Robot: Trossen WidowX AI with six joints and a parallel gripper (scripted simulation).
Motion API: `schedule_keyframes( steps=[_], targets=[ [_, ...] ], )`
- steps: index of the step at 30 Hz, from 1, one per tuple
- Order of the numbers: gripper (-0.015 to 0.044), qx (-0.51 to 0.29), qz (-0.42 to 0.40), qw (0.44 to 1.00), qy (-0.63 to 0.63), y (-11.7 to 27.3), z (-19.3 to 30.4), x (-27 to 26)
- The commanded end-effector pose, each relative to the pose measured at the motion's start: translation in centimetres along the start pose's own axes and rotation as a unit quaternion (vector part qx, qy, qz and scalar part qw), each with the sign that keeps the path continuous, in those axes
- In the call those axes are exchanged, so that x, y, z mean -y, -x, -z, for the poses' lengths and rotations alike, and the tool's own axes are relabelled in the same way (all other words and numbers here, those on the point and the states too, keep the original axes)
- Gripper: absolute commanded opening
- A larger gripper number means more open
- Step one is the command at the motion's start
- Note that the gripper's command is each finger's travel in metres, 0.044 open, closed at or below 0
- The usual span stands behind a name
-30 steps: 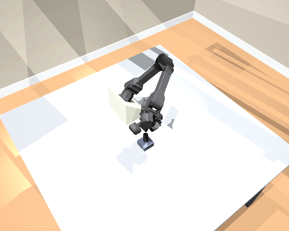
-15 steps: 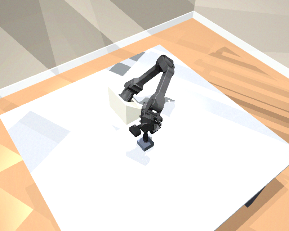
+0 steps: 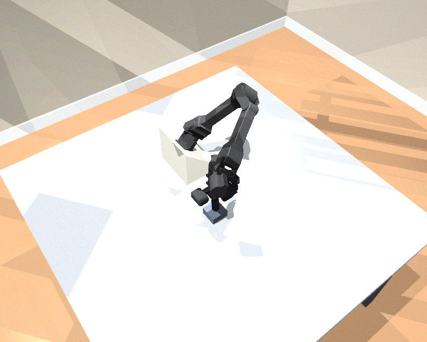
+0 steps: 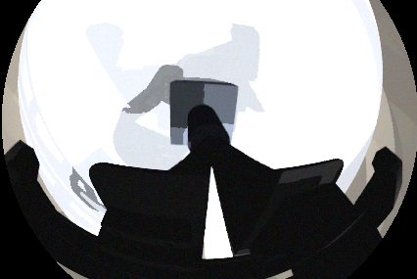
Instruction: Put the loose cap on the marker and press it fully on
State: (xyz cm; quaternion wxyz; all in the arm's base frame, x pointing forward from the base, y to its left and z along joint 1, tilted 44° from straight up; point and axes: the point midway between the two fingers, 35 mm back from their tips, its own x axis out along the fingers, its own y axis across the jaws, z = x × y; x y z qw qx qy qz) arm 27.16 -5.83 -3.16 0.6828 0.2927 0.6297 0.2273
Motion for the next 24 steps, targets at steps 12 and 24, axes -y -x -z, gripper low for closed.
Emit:
schedule_keyframes(
  steps=[12,24],
  targets=[
    [0.0000,0.000,0.002,1.000,-0.001,8.8,0.0,0.2],
    [0.0157,0.000,0.002,1.000,-0.001,9.1,0.0,0.1]
  ],
)
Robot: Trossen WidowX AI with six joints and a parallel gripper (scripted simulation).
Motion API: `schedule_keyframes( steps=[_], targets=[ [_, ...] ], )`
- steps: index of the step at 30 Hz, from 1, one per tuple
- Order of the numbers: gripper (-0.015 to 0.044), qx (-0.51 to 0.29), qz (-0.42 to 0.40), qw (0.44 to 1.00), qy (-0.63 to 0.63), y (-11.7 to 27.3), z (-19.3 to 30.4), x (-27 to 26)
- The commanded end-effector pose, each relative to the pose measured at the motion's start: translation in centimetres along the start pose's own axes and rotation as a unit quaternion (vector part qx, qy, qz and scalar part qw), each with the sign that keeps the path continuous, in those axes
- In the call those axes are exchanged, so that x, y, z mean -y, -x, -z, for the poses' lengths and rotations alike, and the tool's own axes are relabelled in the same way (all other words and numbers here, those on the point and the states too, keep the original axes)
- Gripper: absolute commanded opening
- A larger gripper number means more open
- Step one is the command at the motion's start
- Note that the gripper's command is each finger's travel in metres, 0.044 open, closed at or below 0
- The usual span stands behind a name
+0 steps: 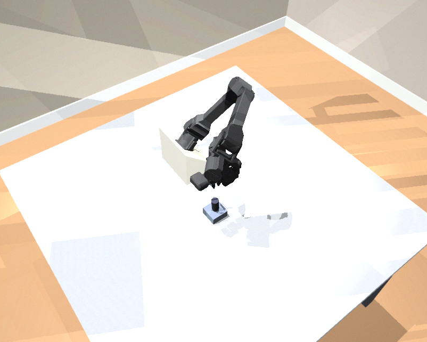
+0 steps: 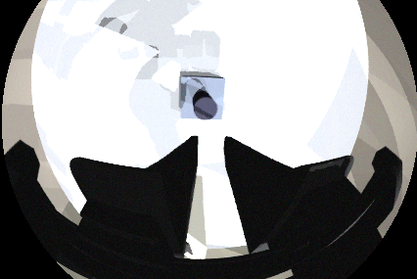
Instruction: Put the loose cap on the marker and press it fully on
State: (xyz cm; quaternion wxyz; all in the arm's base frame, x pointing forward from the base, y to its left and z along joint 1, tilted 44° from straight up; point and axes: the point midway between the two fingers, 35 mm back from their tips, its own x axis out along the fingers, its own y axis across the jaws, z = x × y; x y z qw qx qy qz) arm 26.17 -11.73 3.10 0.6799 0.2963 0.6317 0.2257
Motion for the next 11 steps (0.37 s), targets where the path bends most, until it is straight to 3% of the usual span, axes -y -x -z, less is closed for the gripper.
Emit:
schedule_keyframes(
  steps=[1,11],
  targets=[
    [0.0184,0.002,0.003,1.000,0.003,0.42,-0.09,0.08],
    [0.0440,0.002,0.003,1.000,0.003,0.42,-0.09,0.08]
  ],
)
